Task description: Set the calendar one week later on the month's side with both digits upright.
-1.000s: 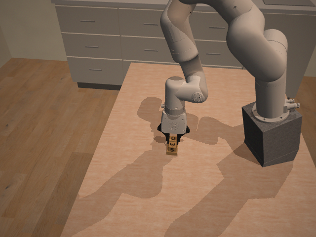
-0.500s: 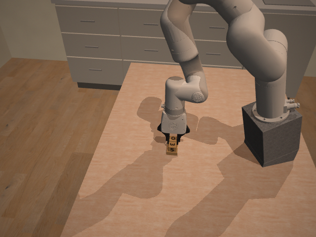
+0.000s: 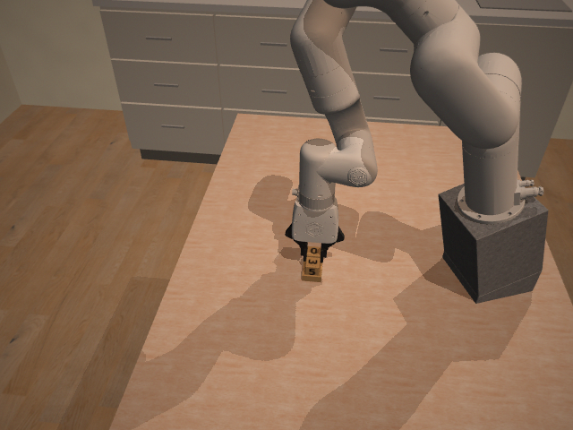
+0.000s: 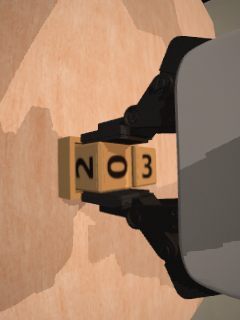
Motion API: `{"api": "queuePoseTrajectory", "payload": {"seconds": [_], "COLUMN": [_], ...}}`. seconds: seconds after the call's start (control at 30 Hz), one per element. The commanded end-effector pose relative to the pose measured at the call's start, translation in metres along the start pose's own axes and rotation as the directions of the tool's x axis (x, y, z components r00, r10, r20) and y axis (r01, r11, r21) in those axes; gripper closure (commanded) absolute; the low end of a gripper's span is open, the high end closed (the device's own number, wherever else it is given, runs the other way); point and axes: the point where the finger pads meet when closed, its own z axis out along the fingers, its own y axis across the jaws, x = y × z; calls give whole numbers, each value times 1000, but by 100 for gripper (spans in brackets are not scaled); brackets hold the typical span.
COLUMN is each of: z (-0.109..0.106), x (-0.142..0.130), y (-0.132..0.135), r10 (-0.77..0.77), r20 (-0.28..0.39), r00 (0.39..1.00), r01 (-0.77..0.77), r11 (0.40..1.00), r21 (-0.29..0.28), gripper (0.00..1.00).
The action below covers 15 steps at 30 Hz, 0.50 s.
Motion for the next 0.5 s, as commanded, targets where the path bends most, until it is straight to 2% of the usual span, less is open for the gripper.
{"api": "queuePoseTrajectory", "payload": {"seconds": [0.0,0.4,0.43,0.47], "z": [0,0,0,0], "x": [0,0,0,0], "y": [-1,-1,-1,-1], "r10": [0,0,0,0], "r20": [0,0,0,0], "r00": [1000,1000,1000,1000], "r01": [0,0,0,0], "r11": [1000,1000,1000,1000], "r21": [2,2,2,2], "gripper": [71,71,67,67]}}
